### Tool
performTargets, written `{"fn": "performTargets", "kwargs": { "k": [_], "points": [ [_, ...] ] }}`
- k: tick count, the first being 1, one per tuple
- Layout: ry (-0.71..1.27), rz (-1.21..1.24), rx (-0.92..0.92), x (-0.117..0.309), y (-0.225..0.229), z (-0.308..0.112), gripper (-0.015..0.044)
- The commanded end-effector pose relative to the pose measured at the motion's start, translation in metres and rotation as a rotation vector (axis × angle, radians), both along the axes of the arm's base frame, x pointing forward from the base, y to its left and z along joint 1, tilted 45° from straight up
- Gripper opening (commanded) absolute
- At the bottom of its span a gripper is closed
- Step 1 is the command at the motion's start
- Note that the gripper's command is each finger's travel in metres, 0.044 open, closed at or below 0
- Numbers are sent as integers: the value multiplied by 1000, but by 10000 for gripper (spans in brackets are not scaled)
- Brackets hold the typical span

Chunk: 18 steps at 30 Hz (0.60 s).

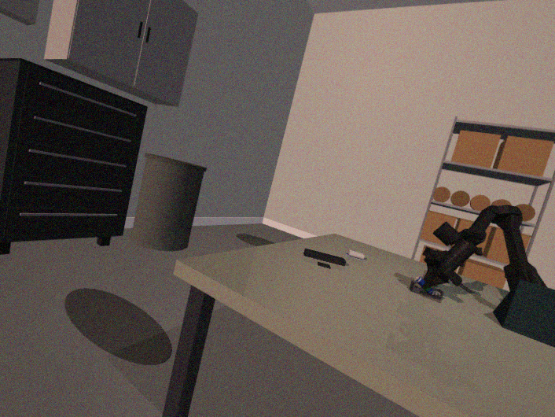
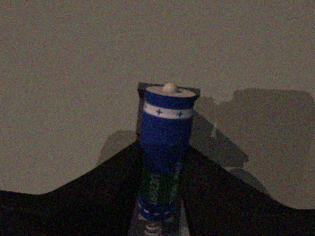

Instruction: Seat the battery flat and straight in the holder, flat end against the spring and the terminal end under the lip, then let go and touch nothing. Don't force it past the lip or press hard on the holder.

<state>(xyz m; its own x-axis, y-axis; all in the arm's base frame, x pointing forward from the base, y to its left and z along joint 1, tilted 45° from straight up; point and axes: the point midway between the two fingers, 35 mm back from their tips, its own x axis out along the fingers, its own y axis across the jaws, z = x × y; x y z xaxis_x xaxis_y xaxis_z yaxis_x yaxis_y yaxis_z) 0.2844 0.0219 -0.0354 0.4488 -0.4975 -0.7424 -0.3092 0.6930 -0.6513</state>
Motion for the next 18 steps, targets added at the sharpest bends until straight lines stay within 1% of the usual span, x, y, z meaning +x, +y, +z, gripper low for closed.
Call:
{"fn": "performTargets", "kwargs": {
  "k": [1, 18],
  "points": [
    [-10, 13, 7, 0, 0, 1, 70],
    [-10, 15, 7, -15, -5, 2, 70]
  ]
}}
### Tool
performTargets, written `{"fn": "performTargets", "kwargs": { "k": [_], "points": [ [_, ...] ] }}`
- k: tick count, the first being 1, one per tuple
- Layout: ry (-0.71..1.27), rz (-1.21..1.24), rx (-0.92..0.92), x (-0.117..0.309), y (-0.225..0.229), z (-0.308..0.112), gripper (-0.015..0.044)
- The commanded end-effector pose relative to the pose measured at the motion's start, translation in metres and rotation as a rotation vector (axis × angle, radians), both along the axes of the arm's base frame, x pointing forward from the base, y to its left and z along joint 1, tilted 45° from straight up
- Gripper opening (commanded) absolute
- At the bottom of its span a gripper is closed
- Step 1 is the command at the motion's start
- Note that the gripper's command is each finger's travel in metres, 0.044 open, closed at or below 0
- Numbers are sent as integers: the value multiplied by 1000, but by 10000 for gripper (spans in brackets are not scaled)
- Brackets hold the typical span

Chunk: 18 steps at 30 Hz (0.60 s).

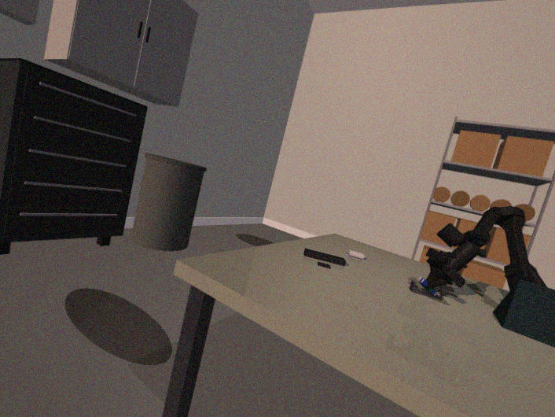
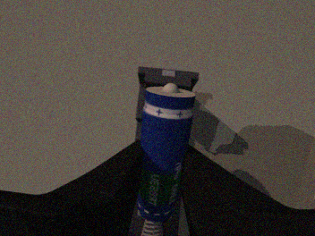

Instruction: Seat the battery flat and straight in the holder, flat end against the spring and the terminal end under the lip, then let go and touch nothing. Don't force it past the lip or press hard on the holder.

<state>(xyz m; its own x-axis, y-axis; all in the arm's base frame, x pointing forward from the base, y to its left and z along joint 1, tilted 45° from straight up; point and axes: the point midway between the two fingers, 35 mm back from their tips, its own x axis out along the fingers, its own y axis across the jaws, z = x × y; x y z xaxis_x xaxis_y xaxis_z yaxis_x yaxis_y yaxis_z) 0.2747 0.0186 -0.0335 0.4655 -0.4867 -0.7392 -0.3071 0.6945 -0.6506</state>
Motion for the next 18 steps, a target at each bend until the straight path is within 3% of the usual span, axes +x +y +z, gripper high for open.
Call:
{"fn": "performTargets", "kwargs": {
  "k": [1, 18],
  "points": [
    [5, 4, -1, -6, -2, 0, 70],
    [30, -17, -6, -11, -3, 0, 70]
  ]
}}
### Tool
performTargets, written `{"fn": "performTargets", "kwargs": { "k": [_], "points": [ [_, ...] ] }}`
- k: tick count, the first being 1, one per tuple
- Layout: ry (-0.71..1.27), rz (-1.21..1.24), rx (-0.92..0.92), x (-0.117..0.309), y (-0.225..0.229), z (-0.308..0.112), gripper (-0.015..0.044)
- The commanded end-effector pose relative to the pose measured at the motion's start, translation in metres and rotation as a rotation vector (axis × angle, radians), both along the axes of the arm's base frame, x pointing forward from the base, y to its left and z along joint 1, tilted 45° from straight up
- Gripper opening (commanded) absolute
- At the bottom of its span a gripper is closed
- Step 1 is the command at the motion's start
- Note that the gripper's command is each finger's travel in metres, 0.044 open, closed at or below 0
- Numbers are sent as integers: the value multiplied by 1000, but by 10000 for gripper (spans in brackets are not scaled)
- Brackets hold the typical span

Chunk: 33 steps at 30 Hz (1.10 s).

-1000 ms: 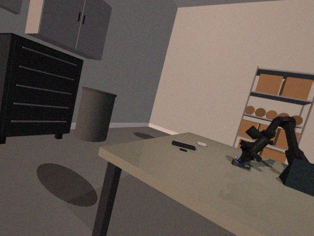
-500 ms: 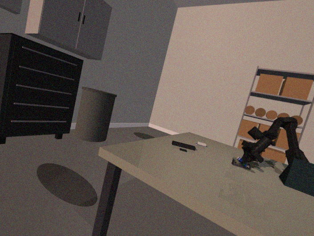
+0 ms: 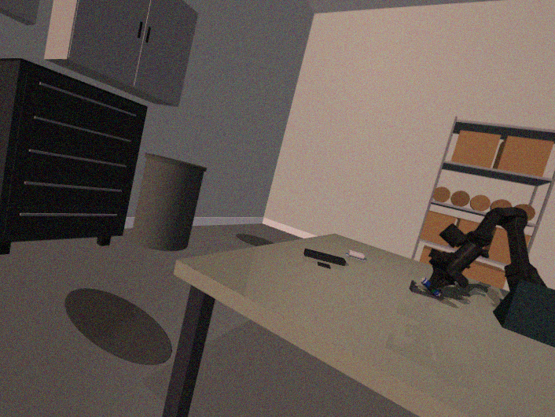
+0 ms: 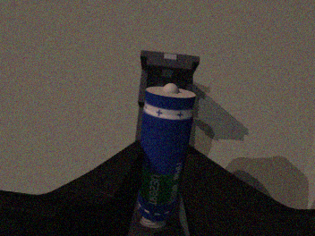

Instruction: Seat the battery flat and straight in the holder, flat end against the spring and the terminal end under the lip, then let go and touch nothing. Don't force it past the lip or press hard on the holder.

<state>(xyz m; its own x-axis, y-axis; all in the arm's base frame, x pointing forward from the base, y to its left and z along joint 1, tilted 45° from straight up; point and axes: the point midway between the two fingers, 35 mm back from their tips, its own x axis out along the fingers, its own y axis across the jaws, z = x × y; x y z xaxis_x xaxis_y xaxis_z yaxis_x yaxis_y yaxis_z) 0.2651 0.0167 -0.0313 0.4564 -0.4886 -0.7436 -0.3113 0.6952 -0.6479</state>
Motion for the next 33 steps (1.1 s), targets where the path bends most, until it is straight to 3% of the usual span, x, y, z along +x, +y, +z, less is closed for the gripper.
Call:
{"fn": "performTargets", "kwargs": {
  "k": [1, 33],
  "points": [
    [24, -17, -7, -1, -1, -2, 70],
    [147, -128, -39, 7, -1, -10, 70]
  ]
}}
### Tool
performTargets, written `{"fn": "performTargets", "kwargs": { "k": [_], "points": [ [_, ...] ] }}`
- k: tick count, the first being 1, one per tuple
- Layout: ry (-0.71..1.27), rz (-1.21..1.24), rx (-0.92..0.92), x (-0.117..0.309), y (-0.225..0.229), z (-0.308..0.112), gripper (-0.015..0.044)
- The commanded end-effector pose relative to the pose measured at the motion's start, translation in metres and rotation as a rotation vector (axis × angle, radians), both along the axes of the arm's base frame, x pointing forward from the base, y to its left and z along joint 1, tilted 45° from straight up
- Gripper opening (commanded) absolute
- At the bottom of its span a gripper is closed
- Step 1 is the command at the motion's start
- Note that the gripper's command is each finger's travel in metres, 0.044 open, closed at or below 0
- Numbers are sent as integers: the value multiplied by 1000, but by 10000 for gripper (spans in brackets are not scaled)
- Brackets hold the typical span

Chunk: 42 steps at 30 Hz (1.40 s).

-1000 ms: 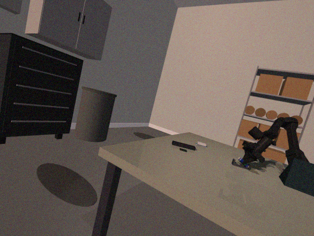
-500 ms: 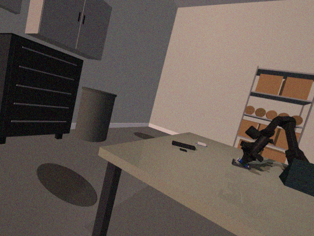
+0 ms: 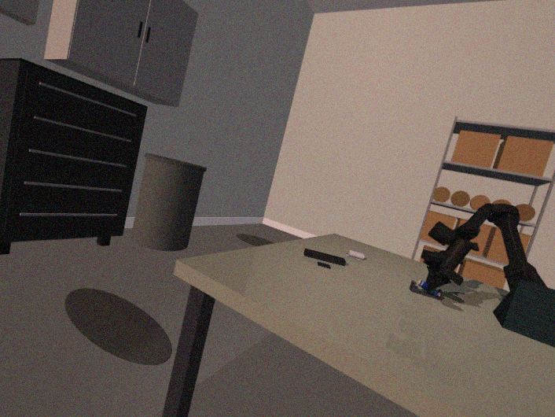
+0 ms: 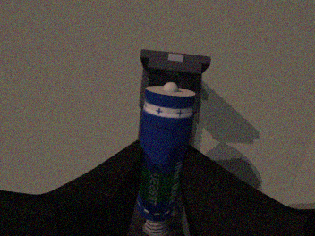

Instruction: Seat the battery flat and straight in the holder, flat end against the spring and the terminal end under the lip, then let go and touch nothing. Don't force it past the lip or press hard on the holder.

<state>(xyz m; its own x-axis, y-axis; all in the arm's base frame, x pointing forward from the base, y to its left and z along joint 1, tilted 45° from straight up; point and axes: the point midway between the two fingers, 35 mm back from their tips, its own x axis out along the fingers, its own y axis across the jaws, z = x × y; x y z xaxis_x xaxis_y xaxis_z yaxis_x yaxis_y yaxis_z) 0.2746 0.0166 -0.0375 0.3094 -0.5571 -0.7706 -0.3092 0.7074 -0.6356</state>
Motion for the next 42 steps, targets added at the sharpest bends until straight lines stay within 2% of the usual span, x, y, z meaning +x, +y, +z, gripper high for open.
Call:
{"fn": "performTargets", "kwargs": {
  "k": [1, 42],
  "points": [
    [33, -21, -5, -3, -1, -4, 70],
    [189, -177, -66, 2, -4, -6, 70]
  ]
}}
